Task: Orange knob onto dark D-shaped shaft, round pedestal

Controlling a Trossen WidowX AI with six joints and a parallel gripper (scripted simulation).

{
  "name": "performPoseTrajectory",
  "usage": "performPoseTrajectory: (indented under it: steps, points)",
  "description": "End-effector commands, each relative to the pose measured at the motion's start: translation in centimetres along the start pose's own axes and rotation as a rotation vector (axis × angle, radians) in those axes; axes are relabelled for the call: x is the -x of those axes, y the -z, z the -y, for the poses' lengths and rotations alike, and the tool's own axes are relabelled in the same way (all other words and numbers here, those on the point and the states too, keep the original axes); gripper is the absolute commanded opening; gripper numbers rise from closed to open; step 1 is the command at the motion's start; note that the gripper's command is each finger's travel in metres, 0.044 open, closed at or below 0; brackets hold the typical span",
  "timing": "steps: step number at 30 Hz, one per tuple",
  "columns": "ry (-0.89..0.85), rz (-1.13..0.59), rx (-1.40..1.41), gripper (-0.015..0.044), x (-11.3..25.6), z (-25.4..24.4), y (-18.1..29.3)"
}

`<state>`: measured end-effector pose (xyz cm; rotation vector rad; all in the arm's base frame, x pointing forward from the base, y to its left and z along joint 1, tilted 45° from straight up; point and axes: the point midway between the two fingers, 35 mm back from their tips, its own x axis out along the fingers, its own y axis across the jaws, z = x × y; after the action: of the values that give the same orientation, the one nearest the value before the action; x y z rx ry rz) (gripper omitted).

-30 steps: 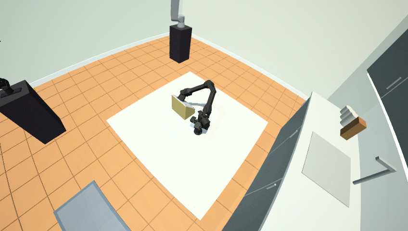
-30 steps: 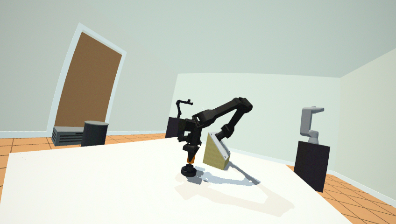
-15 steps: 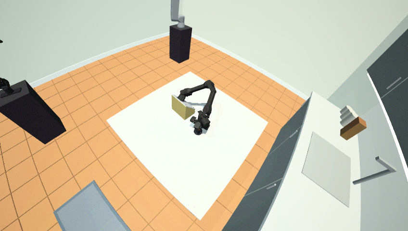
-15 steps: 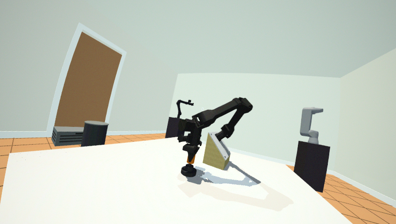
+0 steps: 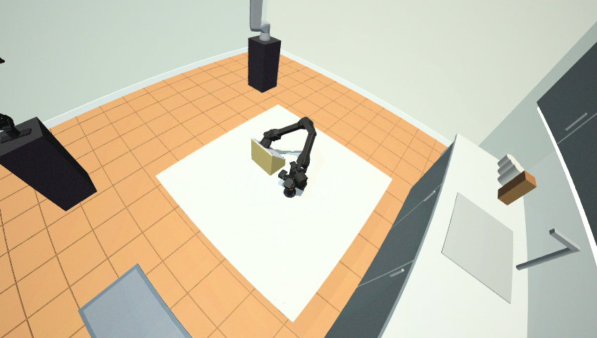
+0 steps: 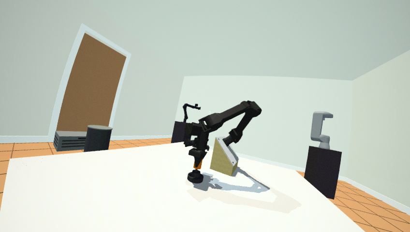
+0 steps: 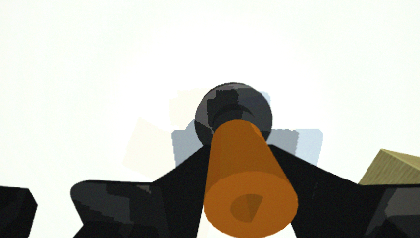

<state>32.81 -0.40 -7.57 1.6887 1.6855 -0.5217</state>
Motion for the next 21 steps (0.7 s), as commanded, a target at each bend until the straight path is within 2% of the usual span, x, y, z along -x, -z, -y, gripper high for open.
performPoseTrajectory:
  steps: [1,4,21]
  points:
    - [-0.002,0.0,-0.097,0.0,0.14,-0.08,-0.03]
    - [-0.002,0.0,-0.18,0.0,-0.02,-0.03,-0.03]
    - [-0.002,0.0,-0.182,0.0,-0.3,0.02,0.01]
